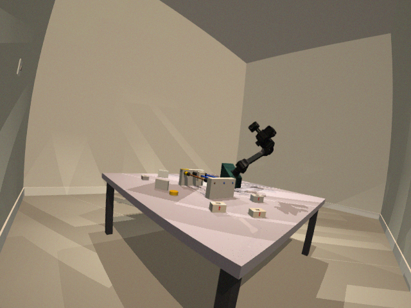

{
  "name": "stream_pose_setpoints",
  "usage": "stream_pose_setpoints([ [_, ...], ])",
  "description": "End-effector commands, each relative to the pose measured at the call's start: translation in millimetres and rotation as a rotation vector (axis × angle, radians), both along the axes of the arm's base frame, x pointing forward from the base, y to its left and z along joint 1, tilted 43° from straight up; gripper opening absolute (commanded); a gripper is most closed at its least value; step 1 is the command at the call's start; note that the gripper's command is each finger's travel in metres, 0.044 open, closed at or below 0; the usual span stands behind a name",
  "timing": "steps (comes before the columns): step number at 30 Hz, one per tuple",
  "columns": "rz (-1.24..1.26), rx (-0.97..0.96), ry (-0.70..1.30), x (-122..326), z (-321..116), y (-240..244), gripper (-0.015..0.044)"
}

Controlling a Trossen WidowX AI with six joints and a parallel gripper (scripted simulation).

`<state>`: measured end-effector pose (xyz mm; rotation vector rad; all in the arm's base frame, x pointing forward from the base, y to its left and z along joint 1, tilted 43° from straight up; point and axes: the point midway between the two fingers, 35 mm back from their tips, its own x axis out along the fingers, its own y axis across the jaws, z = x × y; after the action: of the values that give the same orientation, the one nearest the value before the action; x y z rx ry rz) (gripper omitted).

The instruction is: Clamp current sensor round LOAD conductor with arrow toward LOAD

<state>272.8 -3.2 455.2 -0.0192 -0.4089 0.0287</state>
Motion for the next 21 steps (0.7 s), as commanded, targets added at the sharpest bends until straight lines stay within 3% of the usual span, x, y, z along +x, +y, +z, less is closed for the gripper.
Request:
stream_pose_setpoints([
  [1,-0.016,0.016,0.196,29,-71,1,0.044],
  [6,-0.028,0.02,0.354,43,-131,3,0.044],
  [14,-0.035,0.017,0.378,46,-136,0,0.044],
  [21,-0.121,0.02,0.7,91,-197,-58,0.044],
])
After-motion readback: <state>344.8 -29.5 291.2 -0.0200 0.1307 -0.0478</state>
